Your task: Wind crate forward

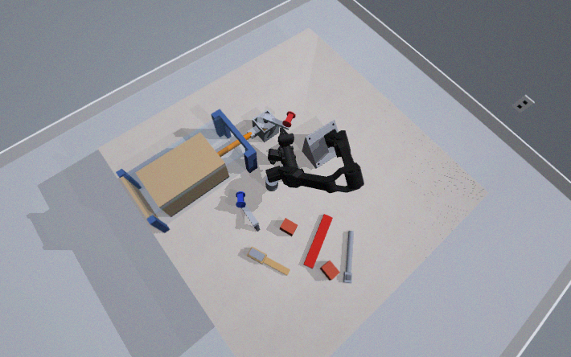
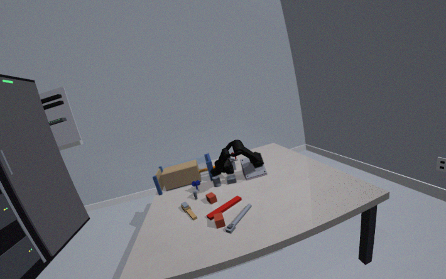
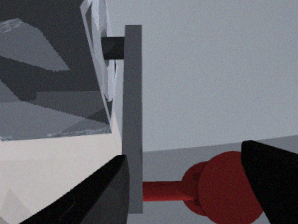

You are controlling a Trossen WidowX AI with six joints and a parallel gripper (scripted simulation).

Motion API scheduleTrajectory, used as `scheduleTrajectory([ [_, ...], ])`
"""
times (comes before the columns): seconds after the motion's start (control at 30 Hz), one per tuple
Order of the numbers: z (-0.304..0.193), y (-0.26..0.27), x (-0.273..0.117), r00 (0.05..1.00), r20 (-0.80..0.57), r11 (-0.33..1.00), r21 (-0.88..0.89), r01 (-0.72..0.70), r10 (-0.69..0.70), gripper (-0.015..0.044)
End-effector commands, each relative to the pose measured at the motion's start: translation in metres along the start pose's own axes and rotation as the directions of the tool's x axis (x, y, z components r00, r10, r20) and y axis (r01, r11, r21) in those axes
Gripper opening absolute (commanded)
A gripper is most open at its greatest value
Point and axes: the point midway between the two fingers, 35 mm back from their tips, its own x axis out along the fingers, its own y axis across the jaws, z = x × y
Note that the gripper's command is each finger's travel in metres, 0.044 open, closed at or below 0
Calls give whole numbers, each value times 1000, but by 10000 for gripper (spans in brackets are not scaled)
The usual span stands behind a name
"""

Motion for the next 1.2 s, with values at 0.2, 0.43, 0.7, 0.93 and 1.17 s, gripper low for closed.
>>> scheduleTrajectory([
  [0.2,0,-9,-20,1000,4,1000,13,-4,4,240],
  [0.43,0,-92,-17,1000,7,1000,14,0,0,240],
  [0.7,-2,-100,-15,1000,3,1000,26,-1,1,240],
  [0.93,-2,-100,-15,1000,3,1000,26,-1,1,240],
  [1.17,-2,-100,-14,1000,-5,1000,25,-13,13,266],
])
